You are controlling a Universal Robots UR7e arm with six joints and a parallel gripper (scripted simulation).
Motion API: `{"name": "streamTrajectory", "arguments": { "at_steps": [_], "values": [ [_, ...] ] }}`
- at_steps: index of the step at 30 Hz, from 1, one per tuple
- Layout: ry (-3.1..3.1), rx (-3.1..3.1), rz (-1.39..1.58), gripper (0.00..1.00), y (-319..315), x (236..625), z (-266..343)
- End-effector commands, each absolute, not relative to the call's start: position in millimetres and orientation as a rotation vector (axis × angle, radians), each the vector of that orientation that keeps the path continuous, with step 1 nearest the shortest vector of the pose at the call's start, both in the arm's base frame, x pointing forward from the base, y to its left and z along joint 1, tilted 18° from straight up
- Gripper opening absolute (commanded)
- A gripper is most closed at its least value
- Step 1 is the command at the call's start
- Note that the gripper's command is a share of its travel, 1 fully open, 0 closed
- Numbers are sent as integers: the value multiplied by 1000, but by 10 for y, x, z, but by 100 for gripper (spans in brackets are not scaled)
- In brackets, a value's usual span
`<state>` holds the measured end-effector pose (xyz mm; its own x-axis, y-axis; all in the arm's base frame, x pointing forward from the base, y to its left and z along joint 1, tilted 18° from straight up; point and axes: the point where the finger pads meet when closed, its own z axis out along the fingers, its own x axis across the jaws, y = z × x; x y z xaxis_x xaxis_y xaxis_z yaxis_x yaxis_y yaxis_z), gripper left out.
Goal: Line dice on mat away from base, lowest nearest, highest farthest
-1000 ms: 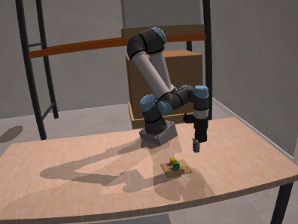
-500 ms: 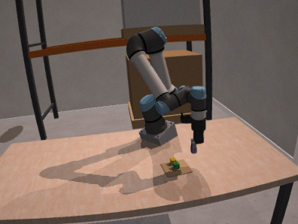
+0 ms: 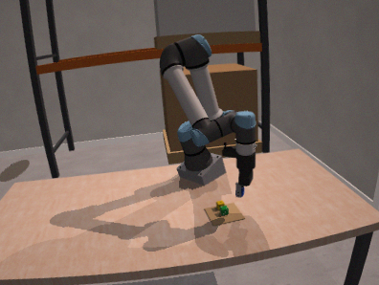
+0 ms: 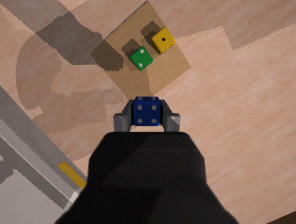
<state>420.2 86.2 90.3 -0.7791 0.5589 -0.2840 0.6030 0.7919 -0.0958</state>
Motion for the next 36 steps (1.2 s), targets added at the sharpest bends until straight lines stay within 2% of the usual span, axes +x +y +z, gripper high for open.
{"name": "streamTrajectory", "arguments": {
  "at_steps": [1, 24, 36],
  "values": [
    [2640, 1133, -232, 57, 751, 4225, 945],
    [2113, 1897, -99, 57, 351, 4309, 1090],
    [2031, 1980, -81, 57, 301, 4321, 1109]
  ]
}}
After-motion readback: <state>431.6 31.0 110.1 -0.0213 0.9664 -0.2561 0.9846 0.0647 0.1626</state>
